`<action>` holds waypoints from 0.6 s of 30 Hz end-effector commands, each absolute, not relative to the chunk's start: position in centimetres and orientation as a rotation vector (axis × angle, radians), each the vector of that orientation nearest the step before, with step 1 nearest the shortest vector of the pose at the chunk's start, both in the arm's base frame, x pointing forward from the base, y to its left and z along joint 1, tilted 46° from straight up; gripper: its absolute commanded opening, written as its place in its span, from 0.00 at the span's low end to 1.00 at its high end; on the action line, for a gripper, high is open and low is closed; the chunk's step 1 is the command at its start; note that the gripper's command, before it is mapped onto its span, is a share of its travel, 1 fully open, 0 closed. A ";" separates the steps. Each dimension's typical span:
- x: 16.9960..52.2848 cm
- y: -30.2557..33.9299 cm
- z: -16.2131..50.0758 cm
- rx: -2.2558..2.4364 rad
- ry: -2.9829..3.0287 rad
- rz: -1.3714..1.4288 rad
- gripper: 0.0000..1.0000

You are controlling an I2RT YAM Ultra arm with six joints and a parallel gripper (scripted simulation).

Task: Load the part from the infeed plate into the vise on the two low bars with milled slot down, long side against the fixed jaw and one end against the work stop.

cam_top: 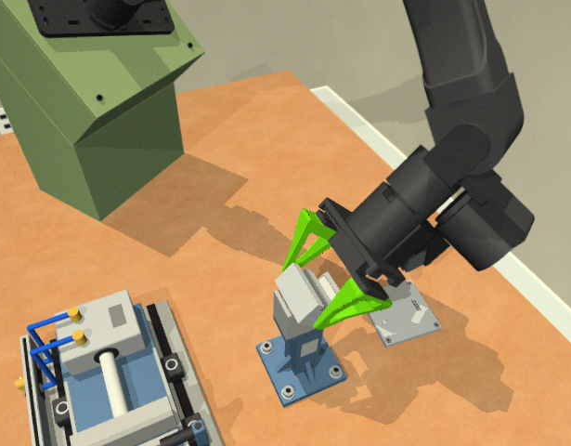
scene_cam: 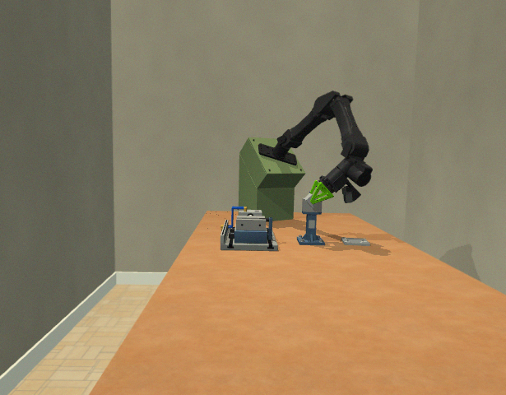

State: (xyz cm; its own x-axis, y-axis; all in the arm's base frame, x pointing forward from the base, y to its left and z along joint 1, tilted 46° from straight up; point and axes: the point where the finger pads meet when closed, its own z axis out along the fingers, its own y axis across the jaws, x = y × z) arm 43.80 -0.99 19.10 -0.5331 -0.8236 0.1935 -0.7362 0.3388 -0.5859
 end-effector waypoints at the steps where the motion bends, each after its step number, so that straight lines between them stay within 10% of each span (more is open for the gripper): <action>1: 43.8 -0.8 18.6 -1.447 2.461 -0.973 0.81; 18: 43.6 -1.4 19.8 -1.418 2.420 -0.936 0.81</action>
State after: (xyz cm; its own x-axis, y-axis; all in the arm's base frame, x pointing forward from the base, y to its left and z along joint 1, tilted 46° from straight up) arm 43.68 -0.87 18.87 -0.5214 -0.8354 0.1742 -0.7367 0.3376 -0.5860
